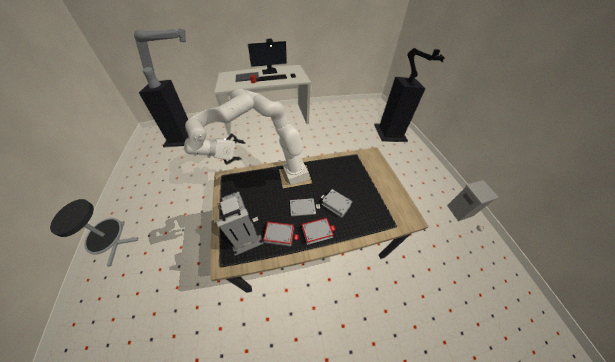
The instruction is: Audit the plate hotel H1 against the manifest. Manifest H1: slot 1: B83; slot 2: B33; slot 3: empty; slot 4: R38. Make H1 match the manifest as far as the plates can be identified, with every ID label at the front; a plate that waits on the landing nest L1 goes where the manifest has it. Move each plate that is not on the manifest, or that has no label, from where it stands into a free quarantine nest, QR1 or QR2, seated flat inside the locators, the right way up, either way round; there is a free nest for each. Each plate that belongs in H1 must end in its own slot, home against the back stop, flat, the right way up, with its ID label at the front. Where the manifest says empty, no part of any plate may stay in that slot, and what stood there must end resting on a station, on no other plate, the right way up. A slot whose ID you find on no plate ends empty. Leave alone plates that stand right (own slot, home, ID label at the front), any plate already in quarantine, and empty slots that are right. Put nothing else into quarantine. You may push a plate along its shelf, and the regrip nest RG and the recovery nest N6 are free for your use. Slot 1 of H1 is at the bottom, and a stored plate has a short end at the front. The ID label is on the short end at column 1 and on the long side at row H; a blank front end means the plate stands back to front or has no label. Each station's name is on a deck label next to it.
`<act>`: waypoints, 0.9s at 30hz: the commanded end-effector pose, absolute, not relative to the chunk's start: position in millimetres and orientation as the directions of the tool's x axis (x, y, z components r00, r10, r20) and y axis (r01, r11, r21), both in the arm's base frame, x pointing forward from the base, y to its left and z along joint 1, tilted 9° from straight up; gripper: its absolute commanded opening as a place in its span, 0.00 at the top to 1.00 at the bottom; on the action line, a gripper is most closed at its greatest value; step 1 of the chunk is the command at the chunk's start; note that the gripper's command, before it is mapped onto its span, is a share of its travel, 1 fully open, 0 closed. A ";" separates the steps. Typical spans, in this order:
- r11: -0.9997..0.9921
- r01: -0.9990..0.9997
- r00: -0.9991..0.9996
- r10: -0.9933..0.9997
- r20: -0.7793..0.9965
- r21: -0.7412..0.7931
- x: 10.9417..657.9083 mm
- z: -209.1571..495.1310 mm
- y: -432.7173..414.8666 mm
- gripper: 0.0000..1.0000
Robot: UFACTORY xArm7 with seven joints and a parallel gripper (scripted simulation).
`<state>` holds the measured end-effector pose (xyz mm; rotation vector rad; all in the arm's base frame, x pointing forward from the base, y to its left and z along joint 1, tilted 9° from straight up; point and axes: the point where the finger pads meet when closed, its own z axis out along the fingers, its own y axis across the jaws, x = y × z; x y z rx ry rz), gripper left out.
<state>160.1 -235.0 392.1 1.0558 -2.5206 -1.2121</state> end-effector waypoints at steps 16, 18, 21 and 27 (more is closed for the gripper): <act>0.320 -0.722 -0.576 -0.770 -0.275 0.614 162.0 373.2 -252.7 0.00; 0.320 -0.722 -0.576 -0.770 -0.275 0.614 162.0 373.2 -252.7 0.00; 0.264 -0.783 -0.497 -0.811 -0.310 0.564 162.4 362.8 -263.5 0.00; 0.143 -0.874 -0.332 -0.873 -0.358 0.464 162.7 352.5 -275.4 0.00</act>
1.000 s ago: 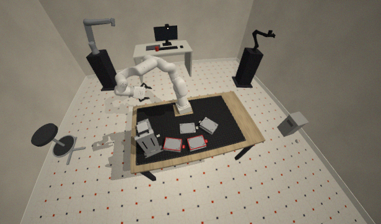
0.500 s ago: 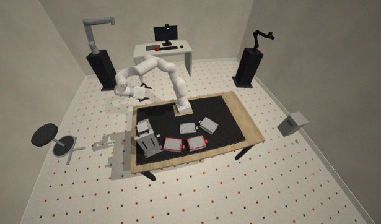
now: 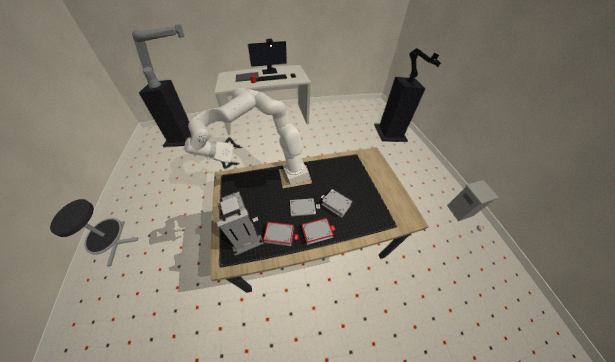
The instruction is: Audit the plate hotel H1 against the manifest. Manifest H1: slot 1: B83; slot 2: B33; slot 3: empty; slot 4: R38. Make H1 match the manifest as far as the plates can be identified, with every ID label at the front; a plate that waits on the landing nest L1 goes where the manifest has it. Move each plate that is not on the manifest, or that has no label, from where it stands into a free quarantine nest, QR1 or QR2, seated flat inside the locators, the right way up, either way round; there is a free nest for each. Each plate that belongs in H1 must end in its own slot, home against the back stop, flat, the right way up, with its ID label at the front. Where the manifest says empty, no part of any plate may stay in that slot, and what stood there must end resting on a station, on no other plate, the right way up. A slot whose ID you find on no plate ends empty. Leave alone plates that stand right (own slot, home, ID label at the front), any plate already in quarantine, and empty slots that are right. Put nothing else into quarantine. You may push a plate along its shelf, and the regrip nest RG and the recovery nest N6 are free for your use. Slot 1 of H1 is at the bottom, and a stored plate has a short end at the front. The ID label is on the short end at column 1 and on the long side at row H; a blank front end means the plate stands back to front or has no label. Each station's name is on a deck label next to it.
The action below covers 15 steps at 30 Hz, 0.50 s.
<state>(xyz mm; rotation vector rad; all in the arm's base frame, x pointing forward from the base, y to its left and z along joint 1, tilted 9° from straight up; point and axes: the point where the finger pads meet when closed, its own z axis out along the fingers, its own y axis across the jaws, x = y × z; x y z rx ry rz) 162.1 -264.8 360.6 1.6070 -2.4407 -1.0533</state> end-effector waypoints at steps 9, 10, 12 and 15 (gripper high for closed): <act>-0.010 -0.934 -0.136 -0.915 -0.381 0.357 162.8 339.3 -292.7 0.00; -0.036 -0.940 -0.103 -0.918 -0.382 0.341 162.8 336.4 -296.8 0.00; -0.088 -0.947 -0.038 -0.923 -0.382 0.307 162.8 335.5 -297.9 0.00; -0.168 -0.951 0.059 -0.924 -0.378 0.261 162.8 330.9 -304.6 0.00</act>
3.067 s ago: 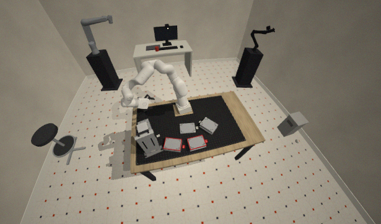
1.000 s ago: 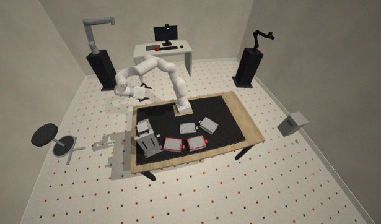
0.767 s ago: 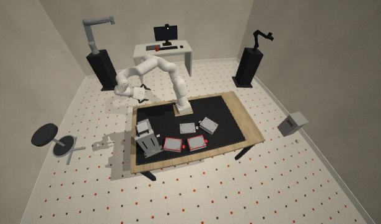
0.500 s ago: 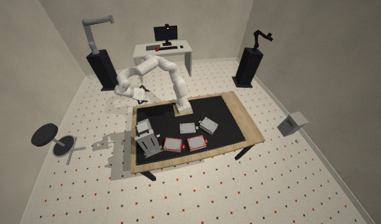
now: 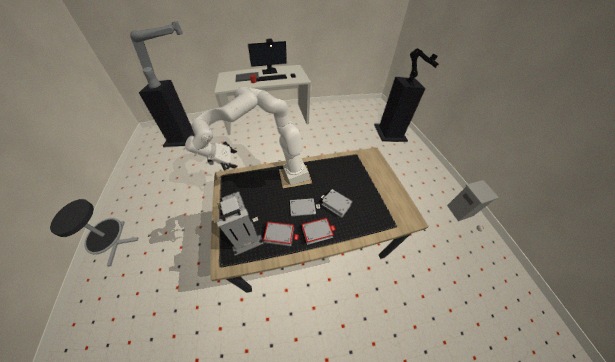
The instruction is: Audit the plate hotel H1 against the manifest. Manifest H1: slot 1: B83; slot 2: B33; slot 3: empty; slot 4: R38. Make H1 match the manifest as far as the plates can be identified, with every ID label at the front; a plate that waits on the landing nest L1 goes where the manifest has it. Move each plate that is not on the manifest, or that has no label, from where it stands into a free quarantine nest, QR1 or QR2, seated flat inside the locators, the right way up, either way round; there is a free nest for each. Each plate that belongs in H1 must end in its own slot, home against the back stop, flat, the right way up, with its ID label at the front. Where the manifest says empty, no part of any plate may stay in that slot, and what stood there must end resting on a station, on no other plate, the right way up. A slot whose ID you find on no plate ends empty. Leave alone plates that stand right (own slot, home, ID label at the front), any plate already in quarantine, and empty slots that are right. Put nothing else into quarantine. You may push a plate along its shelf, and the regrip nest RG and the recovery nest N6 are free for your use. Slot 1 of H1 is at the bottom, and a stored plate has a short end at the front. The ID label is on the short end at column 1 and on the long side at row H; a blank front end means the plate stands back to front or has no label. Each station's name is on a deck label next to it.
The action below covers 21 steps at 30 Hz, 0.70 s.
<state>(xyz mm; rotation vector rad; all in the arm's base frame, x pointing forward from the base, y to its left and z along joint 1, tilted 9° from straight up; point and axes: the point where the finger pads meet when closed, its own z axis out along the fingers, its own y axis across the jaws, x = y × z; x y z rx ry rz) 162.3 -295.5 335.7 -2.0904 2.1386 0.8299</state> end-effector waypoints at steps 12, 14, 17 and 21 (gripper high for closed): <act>-0.398 -0.905 0.331 -0.880 -0.341 0.150 163.2 314.5 -330.8 0.00; -0.452 -0.883 0.393 -0.859 -0.327 0.127 163.3 314.2 -331.3 0.00; -0.516 -0.850 0.466 -0.829 -0.309 0.103 163.5 310.4 -337.8 0.00; -0.604 -0.794 0.565 -0.776 -0.281 0.073 163.9 306.6 -344.2 0.00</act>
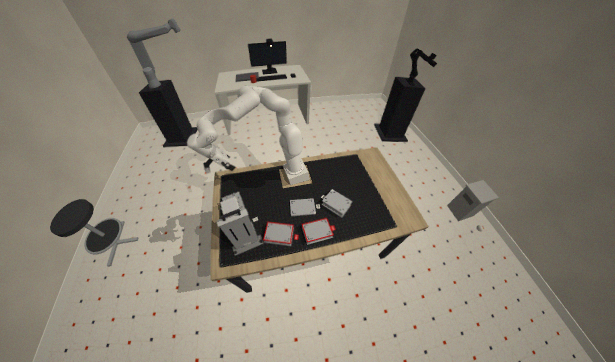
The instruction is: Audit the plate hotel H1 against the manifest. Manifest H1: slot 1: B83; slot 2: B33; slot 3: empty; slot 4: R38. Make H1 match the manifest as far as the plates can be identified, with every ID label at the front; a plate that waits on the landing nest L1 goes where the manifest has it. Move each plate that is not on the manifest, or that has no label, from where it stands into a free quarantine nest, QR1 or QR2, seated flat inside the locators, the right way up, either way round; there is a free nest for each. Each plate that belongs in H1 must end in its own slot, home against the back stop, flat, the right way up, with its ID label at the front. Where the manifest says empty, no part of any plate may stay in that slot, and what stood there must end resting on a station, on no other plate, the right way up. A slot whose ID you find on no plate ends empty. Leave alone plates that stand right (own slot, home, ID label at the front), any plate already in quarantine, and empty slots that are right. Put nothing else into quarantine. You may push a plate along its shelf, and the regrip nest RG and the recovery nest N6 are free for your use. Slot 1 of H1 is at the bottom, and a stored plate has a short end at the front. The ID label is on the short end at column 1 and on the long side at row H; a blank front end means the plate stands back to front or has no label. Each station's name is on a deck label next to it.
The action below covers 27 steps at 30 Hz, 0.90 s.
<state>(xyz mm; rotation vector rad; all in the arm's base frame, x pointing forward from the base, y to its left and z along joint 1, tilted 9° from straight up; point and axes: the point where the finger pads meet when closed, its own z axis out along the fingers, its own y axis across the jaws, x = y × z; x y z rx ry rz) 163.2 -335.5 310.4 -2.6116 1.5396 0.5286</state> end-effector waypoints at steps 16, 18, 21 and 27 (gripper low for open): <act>-0.872 -0.488 0.859 -0.485 -0.162 0.021 167.4 288.5 -374.4 0.00; -0.899 -0.437 0.888 -0.436 -0.146 0.021 168.3 285.8 -378.6 0.00; -0.923 -0.385 0.914 -0.384 -0.131 0.022 168.5 285.0 -379.9 0.00; -0.964 -0.263 0.959 -0.265 -0.099 0.031 171.3 277.9 -390.4 0.00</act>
